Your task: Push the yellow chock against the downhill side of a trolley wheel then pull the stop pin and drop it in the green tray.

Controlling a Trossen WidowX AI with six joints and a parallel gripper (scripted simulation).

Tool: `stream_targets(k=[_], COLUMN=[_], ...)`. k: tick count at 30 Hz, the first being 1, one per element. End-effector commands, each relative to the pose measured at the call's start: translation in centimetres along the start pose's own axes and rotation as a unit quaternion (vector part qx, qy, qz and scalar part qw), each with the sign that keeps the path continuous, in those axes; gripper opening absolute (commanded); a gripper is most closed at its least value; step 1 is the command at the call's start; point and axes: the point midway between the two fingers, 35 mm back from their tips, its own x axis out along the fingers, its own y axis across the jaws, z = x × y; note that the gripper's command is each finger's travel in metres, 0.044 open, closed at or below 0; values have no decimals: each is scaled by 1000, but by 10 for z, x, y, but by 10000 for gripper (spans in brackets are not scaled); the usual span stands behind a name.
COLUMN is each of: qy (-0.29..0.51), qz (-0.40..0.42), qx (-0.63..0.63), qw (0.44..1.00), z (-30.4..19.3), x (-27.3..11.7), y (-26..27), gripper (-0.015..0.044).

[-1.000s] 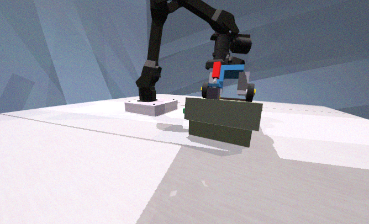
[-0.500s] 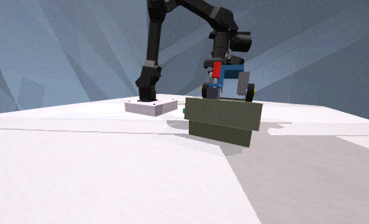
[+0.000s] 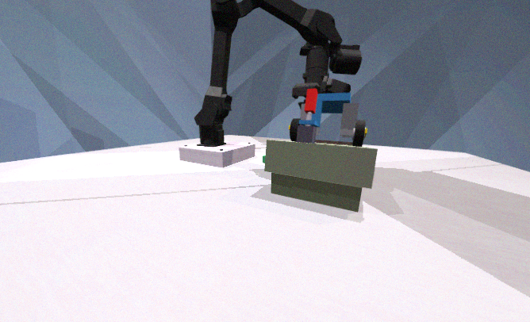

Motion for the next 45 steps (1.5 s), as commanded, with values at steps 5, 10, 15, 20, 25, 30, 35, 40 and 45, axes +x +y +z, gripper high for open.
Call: stream_targets(k=[5,10,15,20,25,30,35,40,45], qy=[0,-1,-2,-2,-2,-4,-61,-53,-42], qz=[0,-1,-2,-2,-2,-1,-18,-36,-52], qx=[1,0,-1,-1,-1,-7,-93,-184,-273], qw=[1000,1000,1000,1000,1000,1000,994,981,960], z=[0,0,-1,-1,-1,0,18,26,33], x=[0,-10,-28,-45,-59,-51,-72,-74,-76], y=[0,0,0,1,1,1,-10,-31,-53], gripper=[190,190,190,190,190,269,190,190,190])
